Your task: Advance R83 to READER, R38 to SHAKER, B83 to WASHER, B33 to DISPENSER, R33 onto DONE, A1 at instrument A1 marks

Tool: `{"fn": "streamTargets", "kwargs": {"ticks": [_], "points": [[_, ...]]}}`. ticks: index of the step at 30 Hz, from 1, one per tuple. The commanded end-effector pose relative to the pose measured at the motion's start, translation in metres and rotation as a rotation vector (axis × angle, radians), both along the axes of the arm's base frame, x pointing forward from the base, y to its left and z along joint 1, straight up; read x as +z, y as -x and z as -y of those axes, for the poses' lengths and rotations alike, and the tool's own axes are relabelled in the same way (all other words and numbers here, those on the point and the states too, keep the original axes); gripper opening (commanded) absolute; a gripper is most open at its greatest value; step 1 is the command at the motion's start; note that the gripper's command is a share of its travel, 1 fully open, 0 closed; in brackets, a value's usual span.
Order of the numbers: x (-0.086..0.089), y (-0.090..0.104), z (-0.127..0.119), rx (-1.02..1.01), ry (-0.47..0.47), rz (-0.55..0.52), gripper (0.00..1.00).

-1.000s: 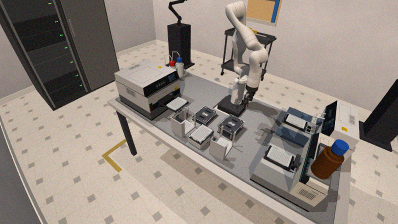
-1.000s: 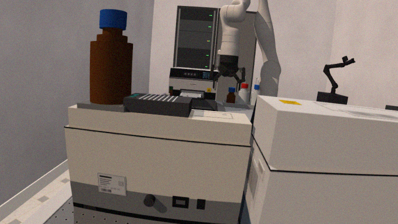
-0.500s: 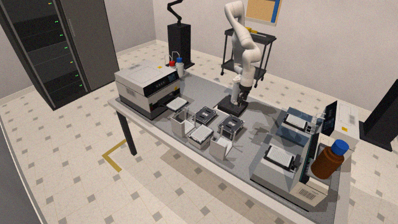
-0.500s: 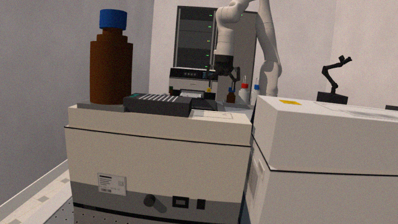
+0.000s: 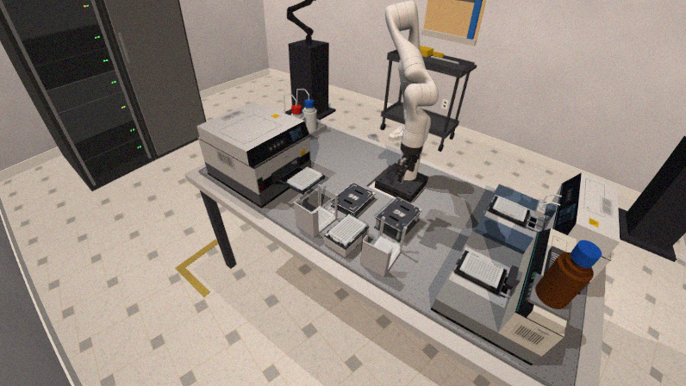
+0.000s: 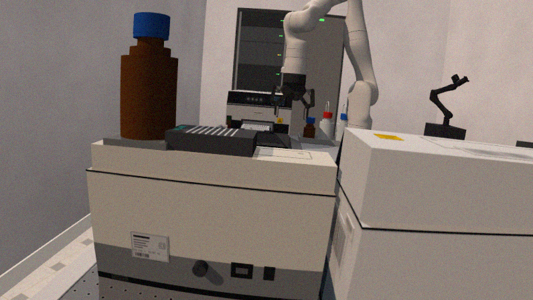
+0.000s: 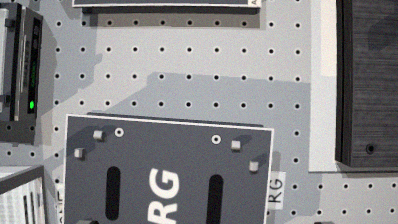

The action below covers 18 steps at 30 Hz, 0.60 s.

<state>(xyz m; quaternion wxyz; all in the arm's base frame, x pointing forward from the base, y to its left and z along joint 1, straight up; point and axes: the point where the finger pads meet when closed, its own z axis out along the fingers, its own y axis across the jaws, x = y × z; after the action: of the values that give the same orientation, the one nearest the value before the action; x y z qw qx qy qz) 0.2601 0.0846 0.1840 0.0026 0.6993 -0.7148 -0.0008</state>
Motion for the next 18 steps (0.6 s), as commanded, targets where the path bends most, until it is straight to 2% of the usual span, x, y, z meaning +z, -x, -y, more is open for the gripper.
{"fn": "streamTargets", "kwargs": {"ticks": [1, 18], "points": [[0.0, -0.007, 0.016, -0.009, 0.002, -0.002, 1.0], [0.0, -0.026, 0.062, -0.009, 0.003, -0.003, 1.0]]}}
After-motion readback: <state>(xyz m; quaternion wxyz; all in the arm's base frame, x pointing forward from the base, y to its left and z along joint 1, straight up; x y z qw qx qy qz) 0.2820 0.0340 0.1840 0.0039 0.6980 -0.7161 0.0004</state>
